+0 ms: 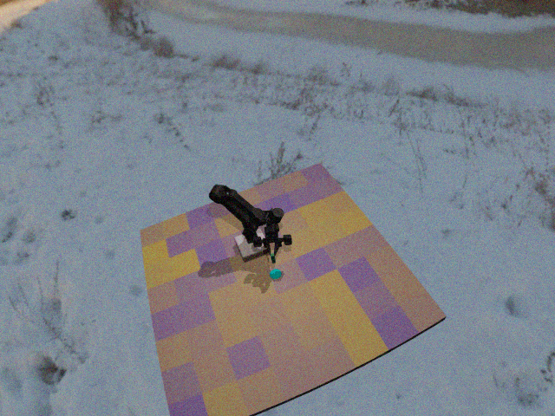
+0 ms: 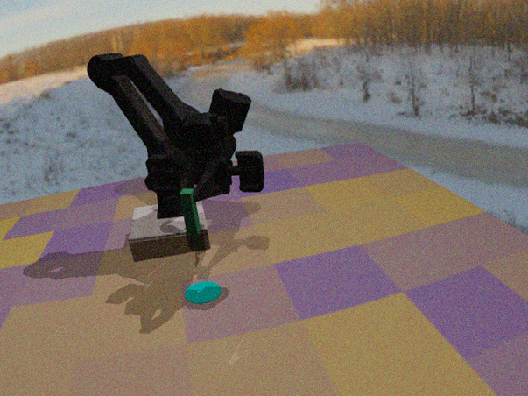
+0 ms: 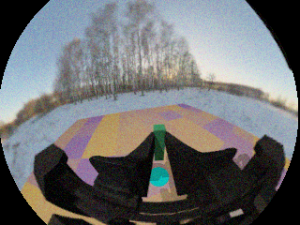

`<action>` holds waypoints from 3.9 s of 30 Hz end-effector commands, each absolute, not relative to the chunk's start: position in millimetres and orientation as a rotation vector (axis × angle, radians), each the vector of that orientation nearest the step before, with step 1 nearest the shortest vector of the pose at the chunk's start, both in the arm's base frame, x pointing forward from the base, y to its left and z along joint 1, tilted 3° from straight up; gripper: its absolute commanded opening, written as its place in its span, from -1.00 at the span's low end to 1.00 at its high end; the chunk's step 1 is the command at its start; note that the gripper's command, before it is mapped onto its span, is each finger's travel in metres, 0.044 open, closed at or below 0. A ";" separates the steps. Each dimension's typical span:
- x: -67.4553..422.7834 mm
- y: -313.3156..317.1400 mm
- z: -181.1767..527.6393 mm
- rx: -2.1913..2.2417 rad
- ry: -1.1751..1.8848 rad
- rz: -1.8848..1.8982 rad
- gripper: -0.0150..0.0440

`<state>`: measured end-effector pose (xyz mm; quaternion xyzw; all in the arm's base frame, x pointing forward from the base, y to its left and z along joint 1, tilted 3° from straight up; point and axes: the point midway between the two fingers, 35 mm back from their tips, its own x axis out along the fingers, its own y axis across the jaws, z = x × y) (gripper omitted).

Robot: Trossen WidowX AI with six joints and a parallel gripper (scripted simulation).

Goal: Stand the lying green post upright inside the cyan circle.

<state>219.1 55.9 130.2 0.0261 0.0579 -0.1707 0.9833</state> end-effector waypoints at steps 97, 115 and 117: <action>216.0 61.1 52.1 0.003 0.092 -0.417 -0.42; 212.9 56.6 36.0 -0.012 0.095 -0.427 -0.42; 214.1 57.7 32.4 -0.012 0.100 -0.427 -0.42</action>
